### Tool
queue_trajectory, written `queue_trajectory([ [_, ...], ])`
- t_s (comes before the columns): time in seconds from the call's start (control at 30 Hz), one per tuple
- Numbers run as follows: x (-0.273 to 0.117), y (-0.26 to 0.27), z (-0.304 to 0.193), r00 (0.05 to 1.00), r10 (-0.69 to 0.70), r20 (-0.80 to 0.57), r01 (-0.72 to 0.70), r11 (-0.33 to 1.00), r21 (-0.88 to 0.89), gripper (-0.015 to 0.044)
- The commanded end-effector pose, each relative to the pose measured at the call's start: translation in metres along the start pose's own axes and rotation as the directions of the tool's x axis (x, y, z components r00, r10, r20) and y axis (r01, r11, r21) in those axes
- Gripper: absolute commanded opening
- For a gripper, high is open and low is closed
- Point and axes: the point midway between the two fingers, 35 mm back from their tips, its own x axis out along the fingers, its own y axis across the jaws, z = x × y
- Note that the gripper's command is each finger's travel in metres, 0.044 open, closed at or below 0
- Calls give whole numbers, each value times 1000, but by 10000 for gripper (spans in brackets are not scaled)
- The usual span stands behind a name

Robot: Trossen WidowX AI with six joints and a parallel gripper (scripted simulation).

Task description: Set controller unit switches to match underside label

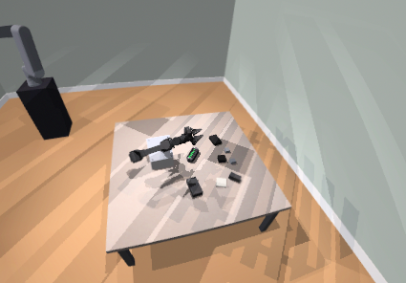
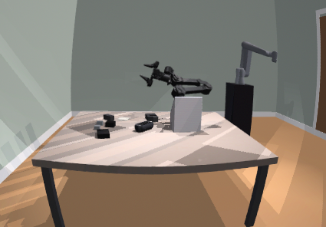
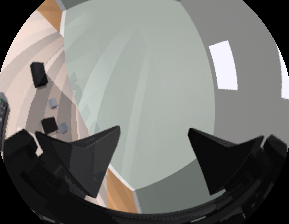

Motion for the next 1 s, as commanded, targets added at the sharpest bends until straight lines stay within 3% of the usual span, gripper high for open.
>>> queue_trajectory([
  [0.0, 0, 0, 0, 1000, 0, 0, 0, 1000, 0, 374],
  [0.23, 4, 4, 0, 999, 35, 6, -35, 999, 22, 190],
  [0.47, 36, 53, 3, 918, 390, 64, -395, 892, 219, 6],
  [0.73, 57, 121, 11, 669, 736, 104, -708, 589, 389, 0],
  [0.97, 59, 184, 19, 355, 929, 101, -827, 262, 498, 0],
])
